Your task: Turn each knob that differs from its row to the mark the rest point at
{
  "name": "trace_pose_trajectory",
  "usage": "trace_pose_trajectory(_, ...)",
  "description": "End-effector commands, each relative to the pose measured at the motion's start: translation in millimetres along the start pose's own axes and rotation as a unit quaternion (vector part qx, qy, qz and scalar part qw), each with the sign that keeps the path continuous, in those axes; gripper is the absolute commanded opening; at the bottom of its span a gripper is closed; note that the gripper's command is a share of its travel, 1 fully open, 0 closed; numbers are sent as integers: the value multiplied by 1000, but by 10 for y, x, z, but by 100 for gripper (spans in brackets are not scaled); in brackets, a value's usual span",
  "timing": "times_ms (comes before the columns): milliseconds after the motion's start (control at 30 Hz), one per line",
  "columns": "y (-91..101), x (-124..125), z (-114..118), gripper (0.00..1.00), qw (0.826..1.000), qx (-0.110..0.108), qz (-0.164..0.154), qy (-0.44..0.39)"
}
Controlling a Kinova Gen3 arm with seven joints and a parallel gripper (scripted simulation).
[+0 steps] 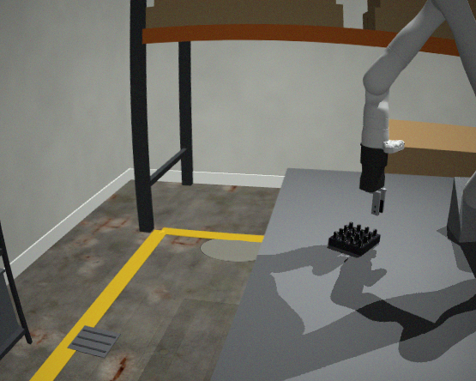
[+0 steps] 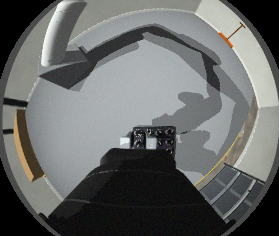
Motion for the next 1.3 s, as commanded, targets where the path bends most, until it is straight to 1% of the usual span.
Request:
trace_pose_trajectory(0,5,-4,0,46,1000,0,-1,0)
trace_pose_trajectory(567,-28,-5,0,46,1000,0,-1,0)
trace_pose_trajectory(1000,-136,-9,-2,46,1000,1,-1,0)
trace_pose_trajectory(1267,-243,-12,-6,46,1000,1,-1,0)
Point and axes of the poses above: the point where the finger pads meet when closed, its own y axis back along the fingers, its own z axis across the jaws, x = y × z, the point moved 7 cm from there along y, back along the fingers, and after that the axes turned 6 degrees about -y, right-handed, at the moved point
